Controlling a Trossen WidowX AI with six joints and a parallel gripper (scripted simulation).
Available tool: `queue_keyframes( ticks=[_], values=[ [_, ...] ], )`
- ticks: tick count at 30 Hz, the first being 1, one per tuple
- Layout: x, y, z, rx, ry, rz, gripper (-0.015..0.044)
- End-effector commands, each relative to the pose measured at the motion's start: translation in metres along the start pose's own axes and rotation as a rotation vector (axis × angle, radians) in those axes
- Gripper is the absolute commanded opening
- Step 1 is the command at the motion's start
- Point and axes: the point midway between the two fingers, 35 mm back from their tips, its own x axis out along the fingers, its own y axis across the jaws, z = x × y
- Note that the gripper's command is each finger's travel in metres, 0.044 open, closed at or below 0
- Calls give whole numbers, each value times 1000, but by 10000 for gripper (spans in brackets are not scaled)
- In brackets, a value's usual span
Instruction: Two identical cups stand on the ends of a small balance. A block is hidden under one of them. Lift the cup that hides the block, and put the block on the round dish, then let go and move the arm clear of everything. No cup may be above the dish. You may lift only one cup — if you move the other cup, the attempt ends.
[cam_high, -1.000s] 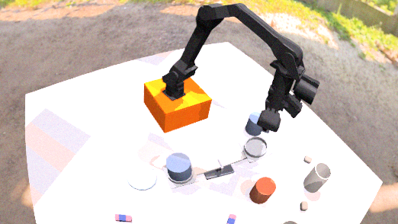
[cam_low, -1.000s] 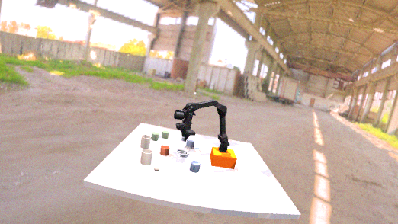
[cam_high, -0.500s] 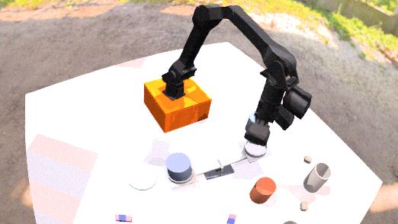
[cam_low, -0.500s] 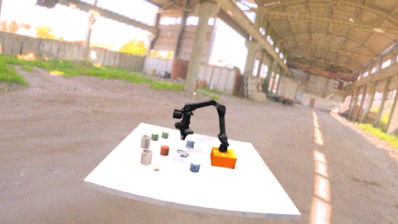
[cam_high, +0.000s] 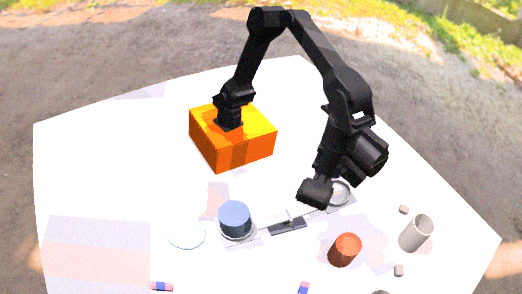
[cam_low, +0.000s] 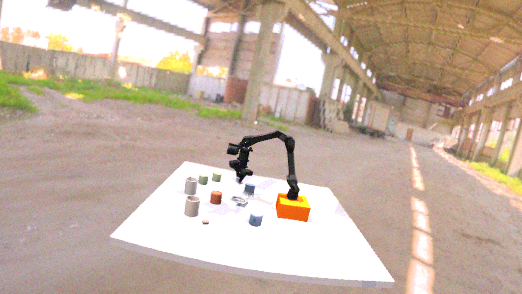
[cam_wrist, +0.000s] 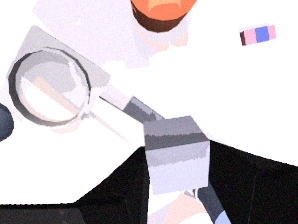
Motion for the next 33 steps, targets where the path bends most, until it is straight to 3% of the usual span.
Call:
queue_keyframes(
  ticks=[1,33],
  values=[
    [3,-12,-7,3,-3,-1,0],
    [35,-103,-98,25,1,-28,0]
  ],
)
